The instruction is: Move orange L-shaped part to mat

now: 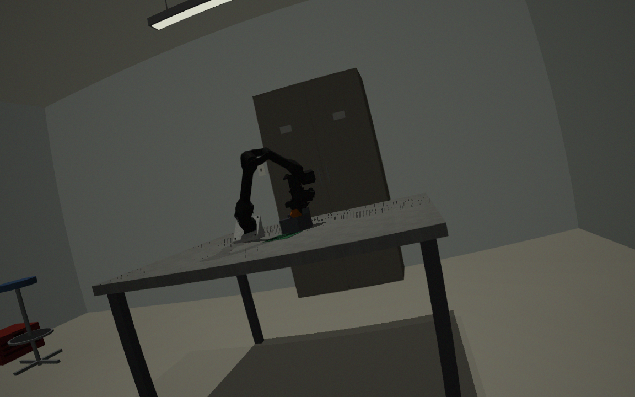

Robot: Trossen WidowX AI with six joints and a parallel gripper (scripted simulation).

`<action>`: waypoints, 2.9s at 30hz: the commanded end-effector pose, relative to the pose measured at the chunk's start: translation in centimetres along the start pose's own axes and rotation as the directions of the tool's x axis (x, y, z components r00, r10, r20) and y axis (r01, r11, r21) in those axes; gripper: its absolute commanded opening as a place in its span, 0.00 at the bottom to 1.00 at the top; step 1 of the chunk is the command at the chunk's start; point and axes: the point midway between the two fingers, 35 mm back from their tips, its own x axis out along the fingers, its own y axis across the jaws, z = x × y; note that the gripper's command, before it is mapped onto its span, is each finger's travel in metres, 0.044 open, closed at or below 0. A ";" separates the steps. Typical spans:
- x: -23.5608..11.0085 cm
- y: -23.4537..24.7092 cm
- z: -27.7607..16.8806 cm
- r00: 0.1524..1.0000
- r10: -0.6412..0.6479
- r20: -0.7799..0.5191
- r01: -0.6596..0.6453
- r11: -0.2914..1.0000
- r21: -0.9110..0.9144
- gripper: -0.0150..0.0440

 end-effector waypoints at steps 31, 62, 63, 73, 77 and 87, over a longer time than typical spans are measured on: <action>-10.2 0.1 0.0 1.000 -0.007 0.000 0.007 1.000 -0.014 0.56; -10.6 -4.8 0.9 1.000 -0.010 -0.007 -0.001 0.530 -0.848 0.73; -10.6 -5.3 0.9 1.000 -0.010 -0.007 -0.002 0.454 -0.891 0.73; -10.6 -7.6 1.1 1.000 -0.013 -0.011 -0.011 -0.008 -1.000 0.73; -10.6 -7.6 1.1 1.000 -0.013 -0.011 -0.011 -0.008 -1.000 0.73; -9.7 -7.6 1.1 1.000 -0.013 -0.010 -0.010 -0.007 -1.000 0.73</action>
